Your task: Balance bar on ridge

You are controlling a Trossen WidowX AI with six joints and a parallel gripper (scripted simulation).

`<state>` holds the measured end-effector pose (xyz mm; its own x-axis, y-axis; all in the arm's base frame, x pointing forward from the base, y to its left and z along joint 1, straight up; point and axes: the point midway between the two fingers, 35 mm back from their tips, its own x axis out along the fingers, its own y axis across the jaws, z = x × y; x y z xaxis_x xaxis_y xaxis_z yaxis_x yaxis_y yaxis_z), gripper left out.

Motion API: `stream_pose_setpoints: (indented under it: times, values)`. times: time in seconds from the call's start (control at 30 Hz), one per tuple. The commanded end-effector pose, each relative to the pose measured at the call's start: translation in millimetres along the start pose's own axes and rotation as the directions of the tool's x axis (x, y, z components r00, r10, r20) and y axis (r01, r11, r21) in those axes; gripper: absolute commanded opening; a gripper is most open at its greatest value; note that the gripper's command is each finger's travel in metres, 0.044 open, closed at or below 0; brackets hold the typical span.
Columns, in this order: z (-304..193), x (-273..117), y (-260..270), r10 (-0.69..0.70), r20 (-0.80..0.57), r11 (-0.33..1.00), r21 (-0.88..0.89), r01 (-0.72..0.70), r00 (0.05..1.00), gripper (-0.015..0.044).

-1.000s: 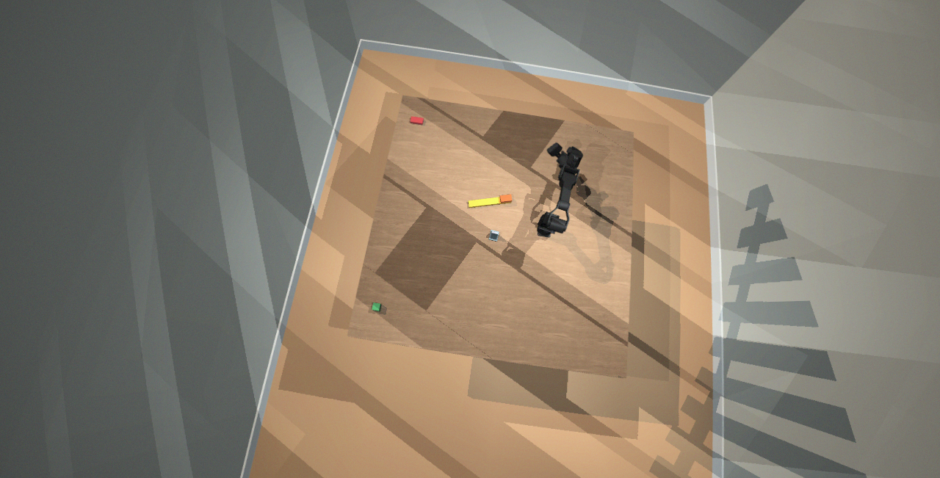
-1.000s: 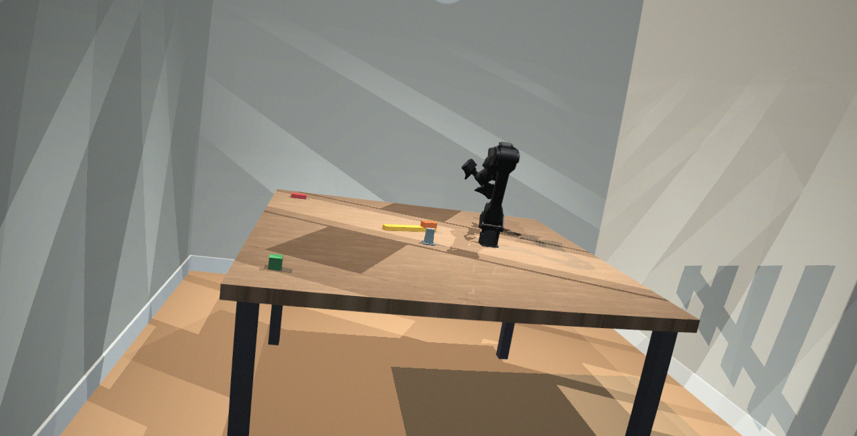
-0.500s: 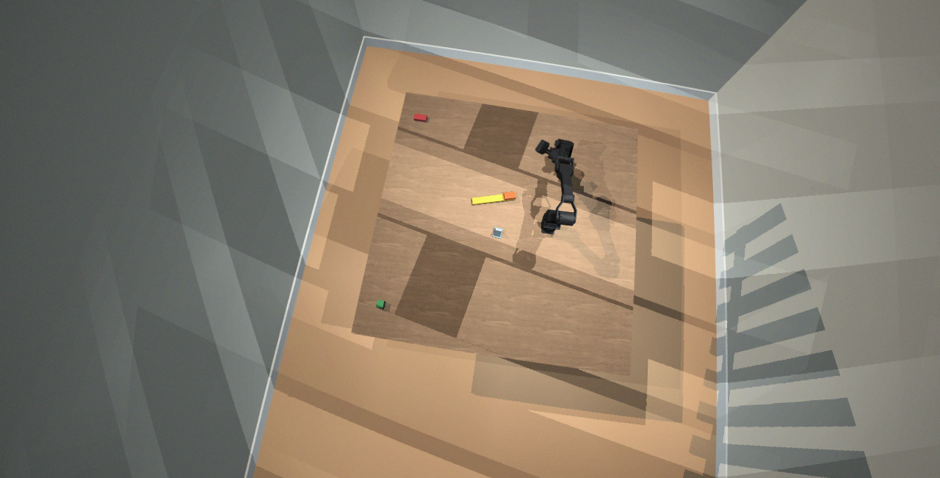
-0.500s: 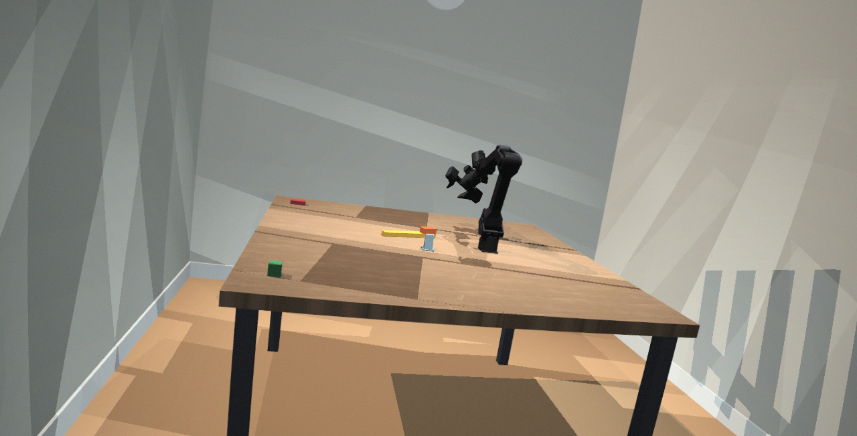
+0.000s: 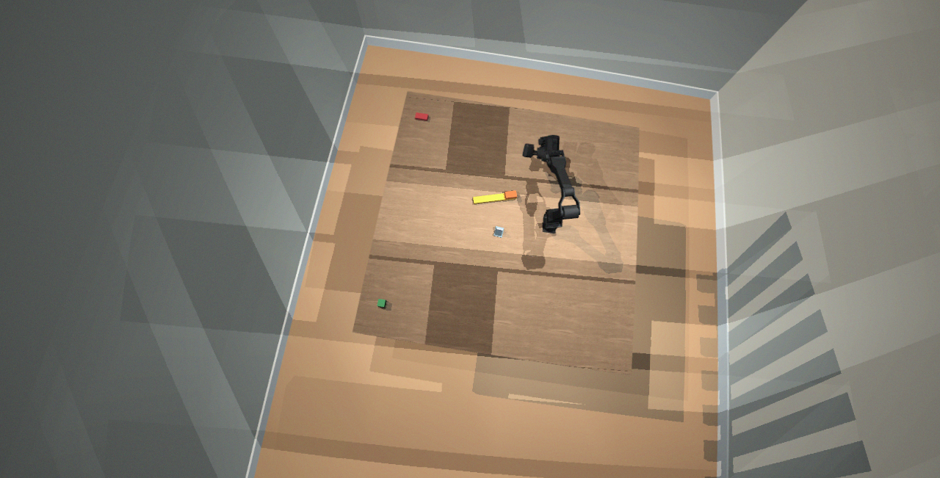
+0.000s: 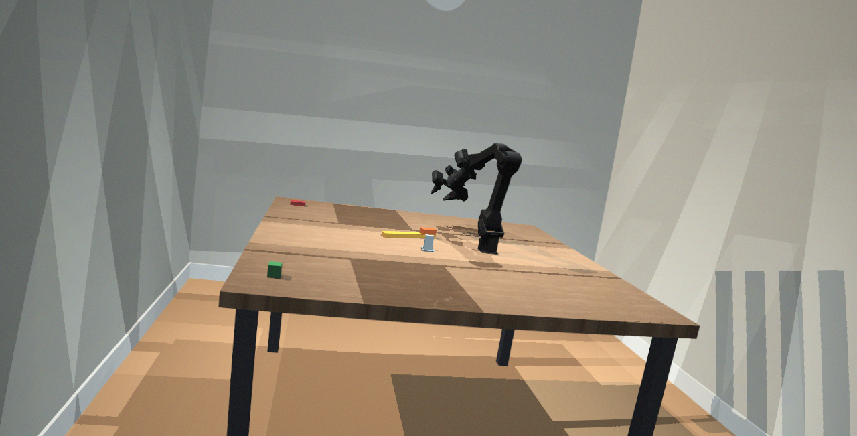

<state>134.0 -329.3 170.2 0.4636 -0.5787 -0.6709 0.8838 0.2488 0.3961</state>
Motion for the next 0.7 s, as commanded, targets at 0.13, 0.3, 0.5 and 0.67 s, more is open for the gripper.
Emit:
stream_pose_setpoints:
  times: [0.13, 0.3, 0.5, 0.67]
  values:
    - [-20, 11, 31, 0.011, -0.119, 0.985, -0.167, -0.031, 0.993, 0.0315]
    - [-33, 16, 50, 0.008, -0.192, 0.961, -0.269, -0.061, 0.981, 0.0315]
    - [-51, 19, 72, -0.003, -0.276, 0.915, -0.388, -0.108, 0.961, 0.0315]
    - [-66, 20, 89, -0.019, -0.341, 0.862, -0.482, -0.157, 0.940, 0.0315]
